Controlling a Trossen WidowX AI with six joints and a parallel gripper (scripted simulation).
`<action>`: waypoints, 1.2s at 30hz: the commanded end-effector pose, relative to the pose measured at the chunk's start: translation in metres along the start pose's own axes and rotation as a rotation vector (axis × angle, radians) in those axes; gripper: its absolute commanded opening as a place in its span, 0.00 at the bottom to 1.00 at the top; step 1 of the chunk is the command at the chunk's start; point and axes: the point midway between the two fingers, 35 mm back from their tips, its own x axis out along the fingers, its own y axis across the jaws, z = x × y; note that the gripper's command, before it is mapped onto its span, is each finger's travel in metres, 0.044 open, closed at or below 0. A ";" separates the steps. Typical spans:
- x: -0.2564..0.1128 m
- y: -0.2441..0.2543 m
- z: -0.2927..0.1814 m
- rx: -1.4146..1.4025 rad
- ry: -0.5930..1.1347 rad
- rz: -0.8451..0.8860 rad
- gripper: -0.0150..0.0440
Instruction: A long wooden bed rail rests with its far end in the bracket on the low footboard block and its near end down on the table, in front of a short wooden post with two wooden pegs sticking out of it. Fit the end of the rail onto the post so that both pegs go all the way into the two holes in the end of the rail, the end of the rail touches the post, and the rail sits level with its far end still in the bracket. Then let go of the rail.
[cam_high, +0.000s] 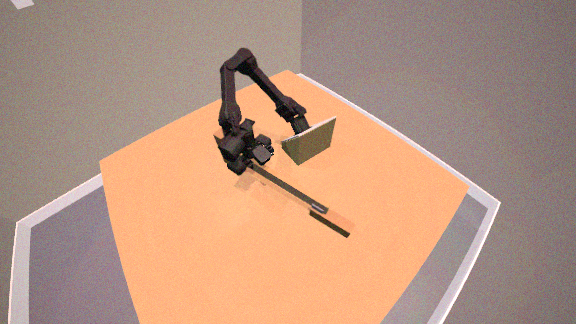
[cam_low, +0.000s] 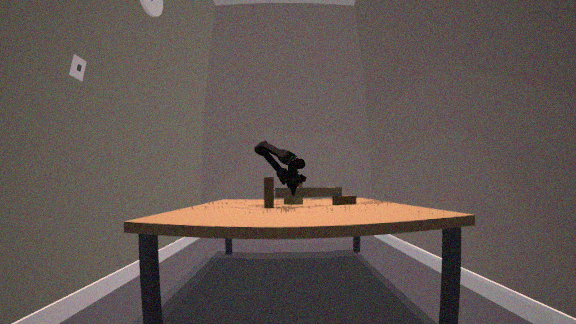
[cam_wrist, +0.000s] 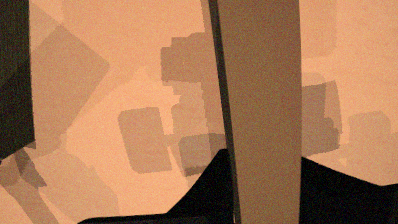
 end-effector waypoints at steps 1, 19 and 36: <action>-0.002 0.000 -0.003 0.001 0.000 -0.006 0.25; -0.002 0.000 -0.008 0.001 0.001 -0.006 0.25; -0.002 0.000 -0.013 0.001 0.001 -0.006 0.25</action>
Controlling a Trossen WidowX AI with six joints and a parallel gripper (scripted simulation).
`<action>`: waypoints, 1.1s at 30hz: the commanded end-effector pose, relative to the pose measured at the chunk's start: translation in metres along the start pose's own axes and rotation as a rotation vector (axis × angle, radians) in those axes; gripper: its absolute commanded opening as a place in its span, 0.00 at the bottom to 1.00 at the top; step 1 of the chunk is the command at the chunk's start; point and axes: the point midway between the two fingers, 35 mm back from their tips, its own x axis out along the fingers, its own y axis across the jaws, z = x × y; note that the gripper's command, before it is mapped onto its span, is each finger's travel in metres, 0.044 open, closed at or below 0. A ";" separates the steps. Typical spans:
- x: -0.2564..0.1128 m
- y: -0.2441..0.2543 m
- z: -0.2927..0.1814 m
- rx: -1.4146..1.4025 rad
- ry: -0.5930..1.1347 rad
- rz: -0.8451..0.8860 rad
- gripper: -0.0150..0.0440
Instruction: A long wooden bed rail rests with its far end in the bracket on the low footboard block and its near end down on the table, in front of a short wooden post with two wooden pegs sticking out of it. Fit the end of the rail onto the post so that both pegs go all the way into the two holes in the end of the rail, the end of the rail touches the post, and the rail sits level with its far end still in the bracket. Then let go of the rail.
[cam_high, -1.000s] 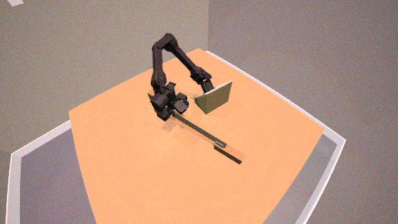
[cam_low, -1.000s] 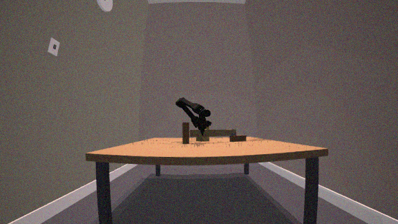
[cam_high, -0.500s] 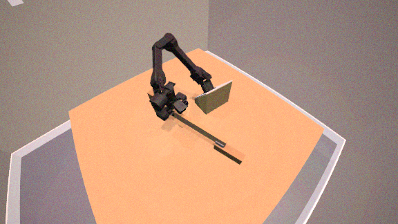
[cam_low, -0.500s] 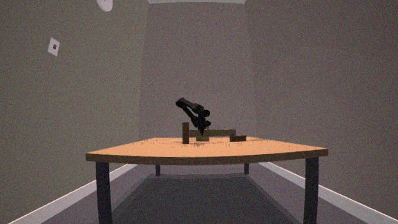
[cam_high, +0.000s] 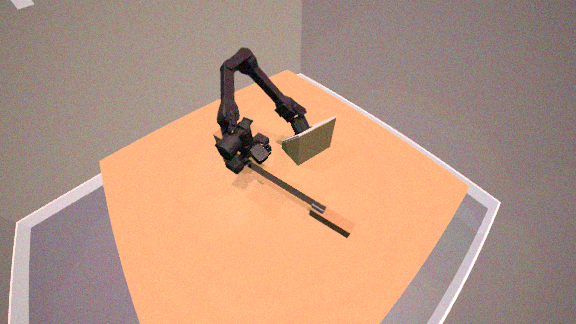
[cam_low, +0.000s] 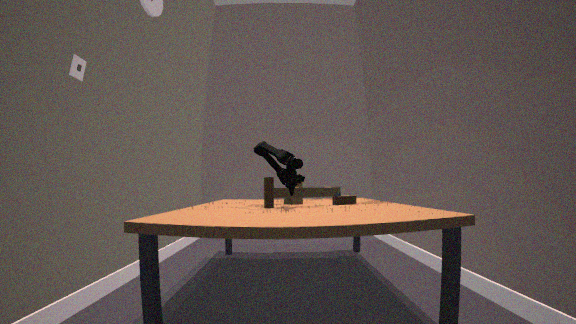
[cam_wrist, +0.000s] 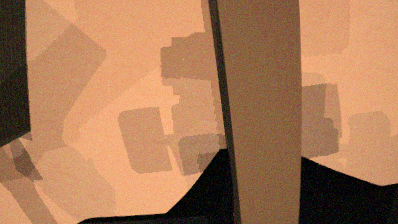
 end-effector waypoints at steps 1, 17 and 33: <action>-0.002 0.000 -0.003 0.001 0.001 -0.006 0.25; -0.002 0.000 -0.008 0.001 0.001 -0.005 0.25; 0.000 0.000 -0.007 0.000 0.000 0.000 0.79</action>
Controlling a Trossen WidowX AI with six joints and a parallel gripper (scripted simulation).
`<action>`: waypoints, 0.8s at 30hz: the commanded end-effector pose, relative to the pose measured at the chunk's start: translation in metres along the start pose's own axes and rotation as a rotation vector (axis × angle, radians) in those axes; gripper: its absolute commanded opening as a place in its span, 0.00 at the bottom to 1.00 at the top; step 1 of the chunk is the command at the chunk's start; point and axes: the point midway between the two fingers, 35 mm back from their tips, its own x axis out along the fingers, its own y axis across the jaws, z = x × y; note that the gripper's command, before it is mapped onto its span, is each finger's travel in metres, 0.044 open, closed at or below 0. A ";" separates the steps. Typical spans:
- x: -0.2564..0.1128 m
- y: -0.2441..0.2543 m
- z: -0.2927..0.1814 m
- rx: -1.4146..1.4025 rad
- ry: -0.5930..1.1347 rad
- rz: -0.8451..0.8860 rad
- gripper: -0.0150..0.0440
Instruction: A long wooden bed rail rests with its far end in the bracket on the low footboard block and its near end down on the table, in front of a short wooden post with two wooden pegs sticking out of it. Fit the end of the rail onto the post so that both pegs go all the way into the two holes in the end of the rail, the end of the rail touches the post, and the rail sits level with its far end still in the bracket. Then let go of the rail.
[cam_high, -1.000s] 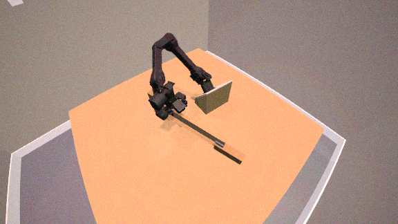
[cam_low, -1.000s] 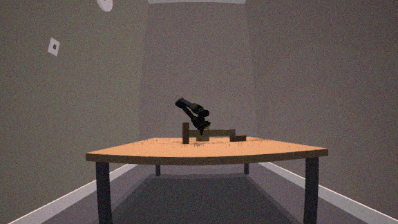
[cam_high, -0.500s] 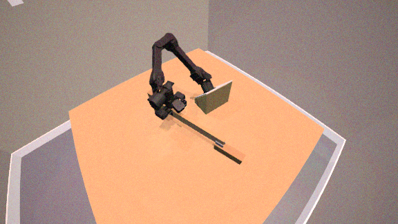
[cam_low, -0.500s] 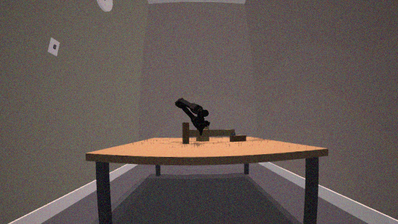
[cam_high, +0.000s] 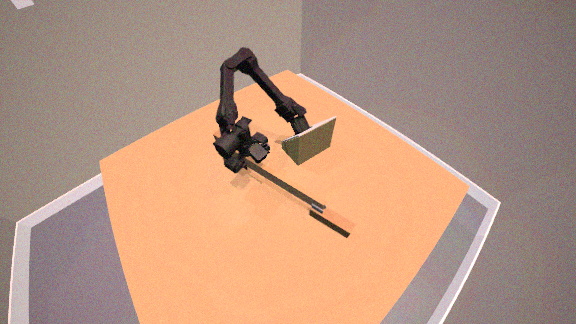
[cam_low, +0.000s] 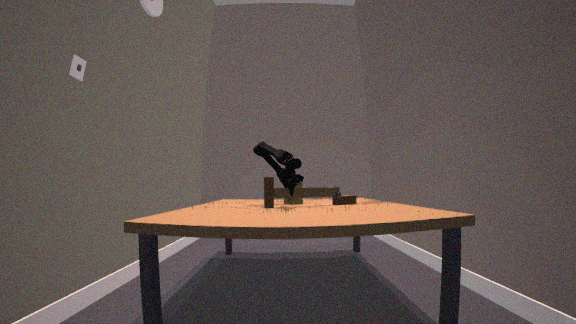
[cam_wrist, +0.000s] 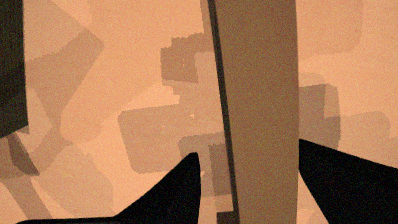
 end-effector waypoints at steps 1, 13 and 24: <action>0.000 0.000 0.000 0.000 0.001 0.000 0.83; -0.019 -0.001 0.020 0.000 -0.003 -0.006 1.00; -0.030 0.000 0.031 0.001 -0.002 -0.007 1.00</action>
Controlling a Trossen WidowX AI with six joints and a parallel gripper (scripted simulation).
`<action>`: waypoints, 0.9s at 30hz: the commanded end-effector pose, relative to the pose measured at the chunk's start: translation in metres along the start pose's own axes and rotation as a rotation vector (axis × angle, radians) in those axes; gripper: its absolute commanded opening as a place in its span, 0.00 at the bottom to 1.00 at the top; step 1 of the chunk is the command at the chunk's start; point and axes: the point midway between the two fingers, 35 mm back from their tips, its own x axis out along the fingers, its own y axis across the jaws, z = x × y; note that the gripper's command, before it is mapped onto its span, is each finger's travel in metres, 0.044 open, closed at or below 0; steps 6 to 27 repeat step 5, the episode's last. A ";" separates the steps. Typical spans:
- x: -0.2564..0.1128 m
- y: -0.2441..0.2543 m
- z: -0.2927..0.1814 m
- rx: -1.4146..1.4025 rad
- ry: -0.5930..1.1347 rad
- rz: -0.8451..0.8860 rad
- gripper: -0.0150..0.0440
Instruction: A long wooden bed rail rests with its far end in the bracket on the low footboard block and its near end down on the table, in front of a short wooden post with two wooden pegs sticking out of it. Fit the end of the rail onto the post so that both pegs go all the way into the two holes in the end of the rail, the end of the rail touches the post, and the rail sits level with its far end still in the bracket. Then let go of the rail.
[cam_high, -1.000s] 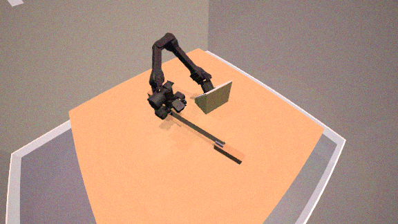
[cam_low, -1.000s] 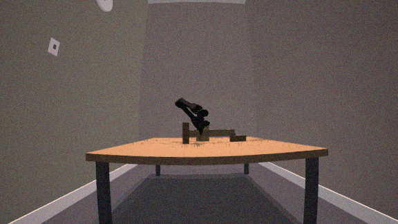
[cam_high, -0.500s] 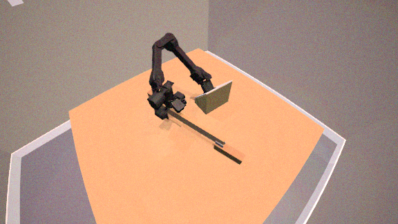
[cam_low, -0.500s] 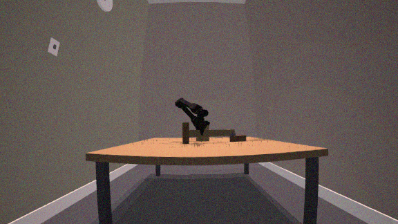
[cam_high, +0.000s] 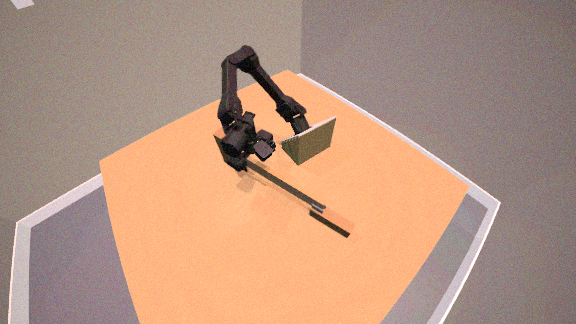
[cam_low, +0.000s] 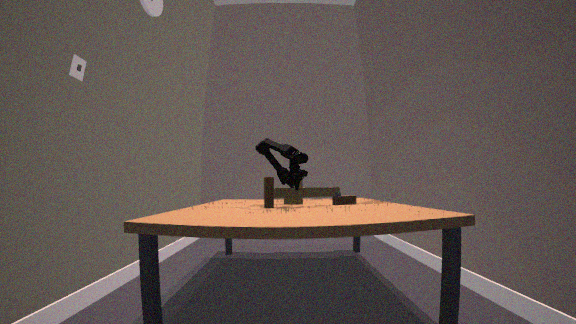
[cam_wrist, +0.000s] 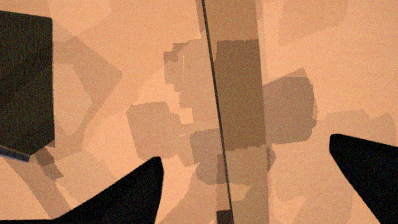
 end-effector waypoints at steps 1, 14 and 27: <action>0.001 0.001 0.002 -0.005 0.000 0.010 1.00; 0.001 0.001 0.002 -0.005 0.000 0.010 1.00; 0.001 0.001 0.002 -0.005 0.000 0.010 1.00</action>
